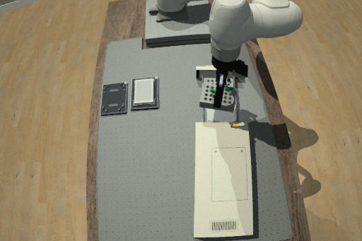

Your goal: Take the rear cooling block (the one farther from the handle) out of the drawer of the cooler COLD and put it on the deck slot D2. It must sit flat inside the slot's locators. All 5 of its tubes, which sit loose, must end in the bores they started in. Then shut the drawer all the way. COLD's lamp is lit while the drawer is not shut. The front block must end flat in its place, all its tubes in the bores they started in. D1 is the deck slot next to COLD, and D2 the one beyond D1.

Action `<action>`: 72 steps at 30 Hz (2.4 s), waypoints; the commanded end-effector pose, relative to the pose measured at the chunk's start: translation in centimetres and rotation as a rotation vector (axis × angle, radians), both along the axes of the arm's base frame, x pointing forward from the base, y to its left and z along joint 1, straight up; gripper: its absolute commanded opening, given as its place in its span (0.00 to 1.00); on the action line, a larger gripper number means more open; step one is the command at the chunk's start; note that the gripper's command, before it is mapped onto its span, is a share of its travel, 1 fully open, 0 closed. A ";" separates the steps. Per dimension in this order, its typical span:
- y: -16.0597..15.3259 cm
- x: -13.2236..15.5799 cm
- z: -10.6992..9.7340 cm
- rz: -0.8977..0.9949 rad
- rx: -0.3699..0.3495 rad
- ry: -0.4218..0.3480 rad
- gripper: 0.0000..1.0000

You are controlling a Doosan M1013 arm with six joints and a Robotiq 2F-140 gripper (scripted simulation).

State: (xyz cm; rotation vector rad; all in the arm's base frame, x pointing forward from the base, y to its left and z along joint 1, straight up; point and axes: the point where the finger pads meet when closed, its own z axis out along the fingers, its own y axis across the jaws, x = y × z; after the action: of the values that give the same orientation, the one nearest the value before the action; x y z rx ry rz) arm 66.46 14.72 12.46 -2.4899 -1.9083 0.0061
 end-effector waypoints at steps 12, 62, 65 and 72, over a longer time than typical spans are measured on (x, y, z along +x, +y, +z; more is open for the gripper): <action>-3.5 -1.0 0.2 -0.374 -0.001 -0.005 0.10; -14.9 -4.2 0.2 -1.285 -0.007 -0.003 0.10; -15.6 -4.5 0.2 -1.285 -0.007 -0.003 0.10; -16.9 -4.8 0.2 -1.285 -0.007 -0.003 0.10</action>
State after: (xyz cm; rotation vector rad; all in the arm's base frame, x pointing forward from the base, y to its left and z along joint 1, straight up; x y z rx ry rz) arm 61.87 -1.44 12.48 -3.1389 -0.0249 0.0101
